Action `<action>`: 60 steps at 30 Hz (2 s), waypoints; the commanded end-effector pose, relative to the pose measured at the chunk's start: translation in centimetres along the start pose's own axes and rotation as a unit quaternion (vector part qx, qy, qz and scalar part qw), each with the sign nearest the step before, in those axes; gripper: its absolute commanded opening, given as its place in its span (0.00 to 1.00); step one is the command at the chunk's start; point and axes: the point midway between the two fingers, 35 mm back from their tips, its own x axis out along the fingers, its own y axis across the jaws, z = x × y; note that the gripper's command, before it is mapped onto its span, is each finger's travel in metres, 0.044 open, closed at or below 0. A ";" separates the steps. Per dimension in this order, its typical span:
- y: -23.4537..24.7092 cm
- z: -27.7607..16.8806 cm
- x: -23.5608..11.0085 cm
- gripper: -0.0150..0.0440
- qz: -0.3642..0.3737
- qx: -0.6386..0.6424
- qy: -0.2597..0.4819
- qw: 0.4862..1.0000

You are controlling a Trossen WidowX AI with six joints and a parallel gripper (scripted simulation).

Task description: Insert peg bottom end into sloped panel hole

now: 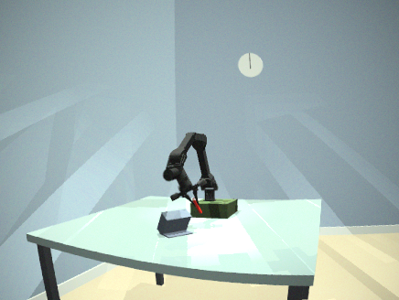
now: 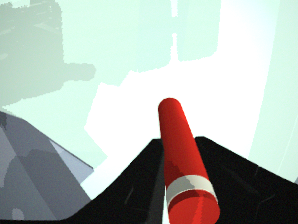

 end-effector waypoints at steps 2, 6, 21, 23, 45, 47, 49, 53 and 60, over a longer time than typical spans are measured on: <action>0.7 -0.4 -0.6 0.25 -0.008 0.004 0.016 1.000; 1.2 -0.4 -0.8 0.25 -0.014 0.010 0.024 1.000; 3.0 -0.4 -1.8 0.25 -0.035 0.031 0.054 0.997; 3.3 -0.4 -1.9 0.25 -0.038 0.034 0.058 0.997; 6.1 -0.2 -3.5 0.25 -0.065 0.063 0.106 0.990; 6.4 -0.1 -3.6 0.25 -0.067 0.065 0.111 0.989; 6.6 -0.1 -3.8 0.25 -0.070 0.068 0.116 0.989; 7.2 0.0 -4.1 0.25 -0.074 0.073 0.125 0.987; 8.1 0.2 -4.6 0.25 -0.081 0.081 0.142 0.983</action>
